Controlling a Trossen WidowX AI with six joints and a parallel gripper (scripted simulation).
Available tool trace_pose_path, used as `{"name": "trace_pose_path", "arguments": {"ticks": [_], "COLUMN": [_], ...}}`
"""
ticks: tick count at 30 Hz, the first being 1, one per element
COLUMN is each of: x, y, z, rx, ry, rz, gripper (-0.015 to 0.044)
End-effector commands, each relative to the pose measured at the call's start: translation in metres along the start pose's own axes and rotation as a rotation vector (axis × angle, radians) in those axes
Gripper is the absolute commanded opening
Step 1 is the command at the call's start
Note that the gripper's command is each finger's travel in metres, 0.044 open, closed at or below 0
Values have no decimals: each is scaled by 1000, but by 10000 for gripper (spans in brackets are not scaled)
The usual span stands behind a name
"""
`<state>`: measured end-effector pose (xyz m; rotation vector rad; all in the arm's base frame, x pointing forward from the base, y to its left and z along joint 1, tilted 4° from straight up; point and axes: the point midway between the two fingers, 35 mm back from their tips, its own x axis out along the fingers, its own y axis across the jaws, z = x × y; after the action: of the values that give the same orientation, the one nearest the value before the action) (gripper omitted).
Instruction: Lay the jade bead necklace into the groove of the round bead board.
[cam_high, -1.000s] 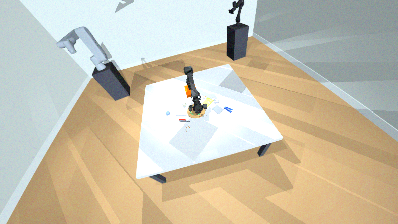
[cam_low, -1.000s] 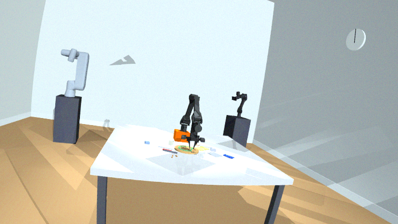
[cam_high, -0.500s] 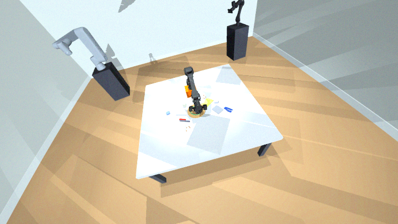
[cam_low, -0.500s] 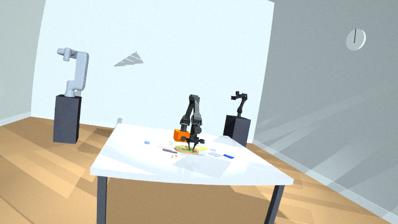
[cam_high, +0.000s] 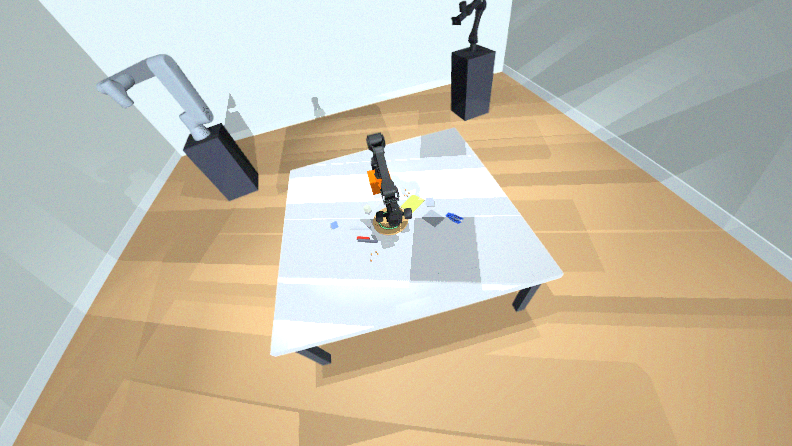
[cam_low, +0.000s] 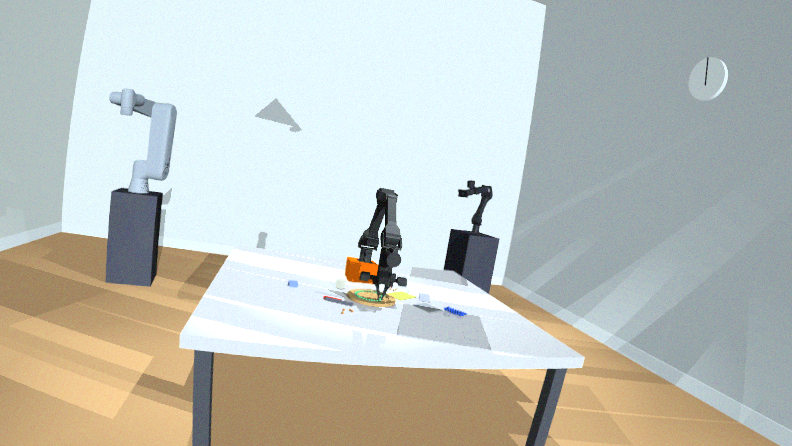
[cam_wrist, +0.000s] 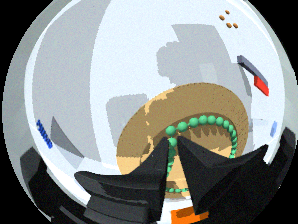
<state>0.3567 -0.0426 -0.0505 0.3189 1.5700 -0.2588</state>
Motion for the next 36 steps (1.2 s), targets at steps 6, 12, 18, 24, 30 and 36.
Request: {"name": "trace_pose_path", "arguments": {"ticks": [6, 12, 18, 24, 30, 36], "x": [0, 0, 0, 0, -6, -6], "y": [0, 0, 0, 0, 0, 8], "z": [0, 0, 0, 0, -2, 0], "rx": [0, 0, 0, 0, 3, 2], "ry": [0, 0, 0, 0, 7, 7], "rz": [0, 0, 0, 0, 0, 1], "gripper": [0, 0, 0, 0, 0, 0]}}
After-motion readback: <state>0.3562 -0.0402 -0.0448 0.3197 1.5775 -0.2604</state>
